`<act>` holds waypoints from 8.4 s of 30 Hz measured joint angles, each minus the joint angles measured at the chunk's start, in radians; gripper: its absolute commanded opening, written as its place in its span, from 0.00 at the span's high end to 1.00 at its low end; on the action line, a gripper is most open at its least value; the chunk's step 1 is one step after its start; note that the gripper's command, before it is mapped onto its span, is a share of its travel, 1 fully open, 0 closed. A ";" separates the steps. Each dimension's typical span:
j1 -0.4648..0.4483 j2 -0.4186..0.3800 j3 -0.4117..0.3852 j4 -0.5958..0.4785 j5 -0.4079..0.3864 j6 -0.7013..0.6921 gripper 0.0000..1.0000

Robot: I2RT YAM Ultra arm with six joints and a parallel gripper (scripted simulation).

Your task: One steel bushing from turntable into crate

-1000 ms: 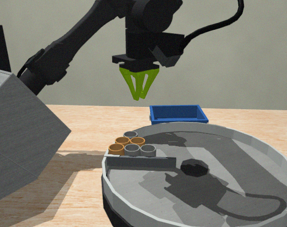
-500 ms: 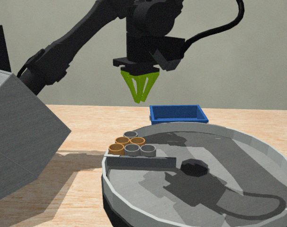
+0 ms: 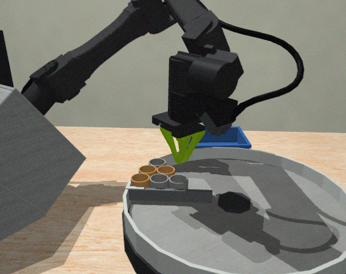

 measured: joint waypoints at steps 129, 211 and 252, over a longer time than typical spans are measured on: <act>0.055 0.000 -0.066 0.187 -0.006 0.139 0.85; 0.054 0.004 -0.043 0.178 -0.006 0.140 0.85; 0.054 0.000 -0.056 0.187 -0.006 0.141 0.85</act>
